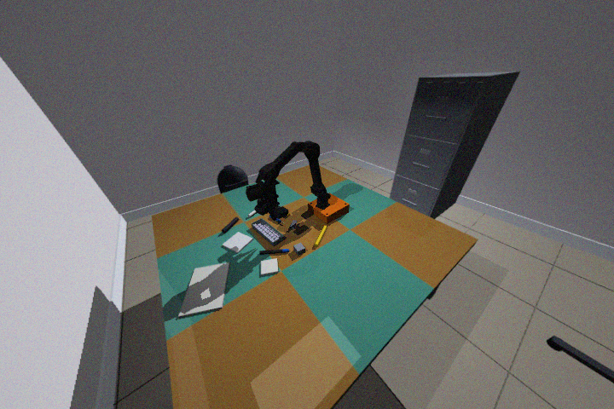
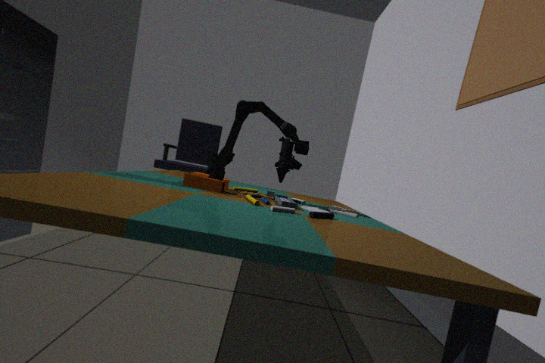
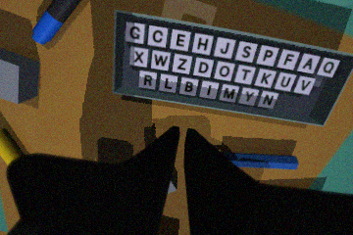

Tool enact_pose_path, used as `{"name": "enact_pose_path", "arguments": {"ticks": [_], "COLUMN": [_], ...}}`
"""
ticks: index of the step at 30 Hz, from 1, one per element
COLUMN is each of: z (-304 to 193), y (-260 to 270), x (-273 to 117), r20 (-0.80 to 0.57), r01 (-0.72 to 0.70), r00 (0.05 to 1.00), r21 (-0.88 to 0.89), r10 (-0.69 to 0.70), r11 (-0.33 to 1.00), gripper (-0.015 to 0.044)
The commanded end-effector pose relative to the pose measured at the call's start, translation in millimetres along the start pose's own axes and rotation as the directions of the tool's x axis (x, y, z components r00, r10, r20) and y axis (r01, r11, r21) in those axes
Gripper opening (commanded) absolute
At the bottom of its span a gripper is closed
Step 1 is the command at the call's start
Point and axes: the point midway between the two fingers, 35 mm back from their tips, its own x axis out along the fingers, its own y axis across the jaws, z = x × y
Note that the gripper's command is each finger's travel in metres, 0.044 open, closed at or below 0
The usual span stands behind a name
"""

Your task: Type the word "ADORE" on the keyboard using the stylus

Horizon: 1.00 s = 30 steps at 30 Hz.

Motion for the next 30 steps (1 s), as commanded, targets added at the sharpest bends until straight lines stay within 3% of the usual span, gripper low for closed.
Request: {"name": "enact_pose_path", "arguments": {"ticks": [1,5,16,19,22,30], "z": [0.0,0.0,0.0,-0.4,-6.2,-29.5], "y": [0.0,0.0,0.0,-0.9,-13.4,-53.2], "x": [0.0,0.0,0.0,0.4,5.5,19.8], "r20": [0.0,0.0,0.0,-0.003,-0.037,-0.112], "r01": [0.0,0.0,0.0,-0.003,-0.046,-0.219], "r00": [1.0,1.0,1.0,1.0,0.999,0.974], "r21": [0.0,0.0,0.0,-0.012,-0.178,-0.669], "r10": [0.0,0.0,0.0,0.003,0.04,0.195], "r11": [1.0,1.0,1.0,1.0,0.983,0.71], "gripper": [0.0105,0.0,0.0,0.0079,0.015,0.015]}}
